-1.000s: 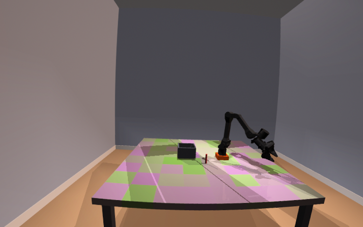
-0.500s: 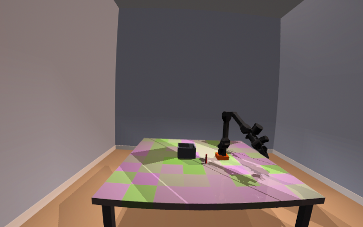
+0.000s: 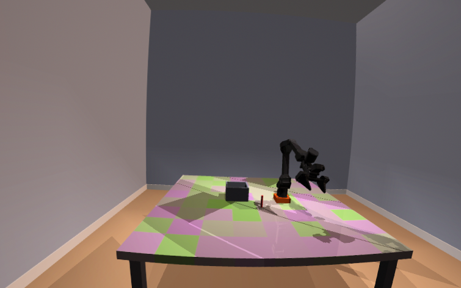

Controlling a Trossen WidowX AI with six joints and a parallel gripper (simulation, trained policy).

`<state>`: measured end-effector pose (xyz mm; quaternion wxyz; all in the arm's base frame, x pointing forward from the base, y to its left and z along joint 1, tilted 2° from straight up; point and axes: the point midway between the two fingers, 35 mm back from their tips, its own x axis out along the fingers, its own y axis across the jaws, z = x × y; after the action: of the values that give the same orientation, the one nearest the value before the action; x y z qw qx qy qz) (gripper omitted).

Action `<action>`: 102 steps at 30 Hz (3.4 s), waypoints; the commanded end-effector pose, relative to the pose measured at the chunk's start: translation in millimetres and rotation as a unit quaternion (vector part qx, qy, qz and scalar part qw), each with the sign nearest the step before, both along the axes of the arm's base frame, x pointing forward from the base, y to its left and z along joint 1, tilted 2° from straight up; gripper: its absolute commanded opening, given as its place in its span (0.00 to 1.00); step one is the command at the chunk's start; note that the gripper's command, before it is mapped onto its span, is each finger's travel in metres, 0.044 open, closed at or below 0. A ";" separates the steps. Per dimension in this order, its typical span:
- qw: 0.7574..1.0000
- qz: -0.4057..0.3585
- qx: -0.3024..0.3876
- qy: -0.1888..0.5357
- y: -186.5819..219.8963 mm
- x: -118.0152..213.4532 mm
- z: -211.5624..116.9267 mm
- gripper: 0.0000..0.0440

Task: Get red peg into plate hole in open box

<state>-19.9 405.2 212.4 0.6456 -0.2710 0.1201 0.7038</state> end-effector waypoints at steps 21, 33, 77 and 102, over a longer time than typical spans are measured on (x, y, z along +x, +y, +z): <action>0.919 -0.336 0.005 0.205 -76.6 165.6 38.2 1.00; 0.817 -0.494 -0.016 0.296 -136.7 211.6 19.9 1.00; 0.275 -0.851 -0.095 0.438 -291.4 204.3 -148.8 1.00; 0.177 -0.854 -0.068 0.484 -293.5 197.5 -195.8 0.08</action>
<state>178.2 112.0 17.2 0.6472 0.3475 0.6078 -0.3016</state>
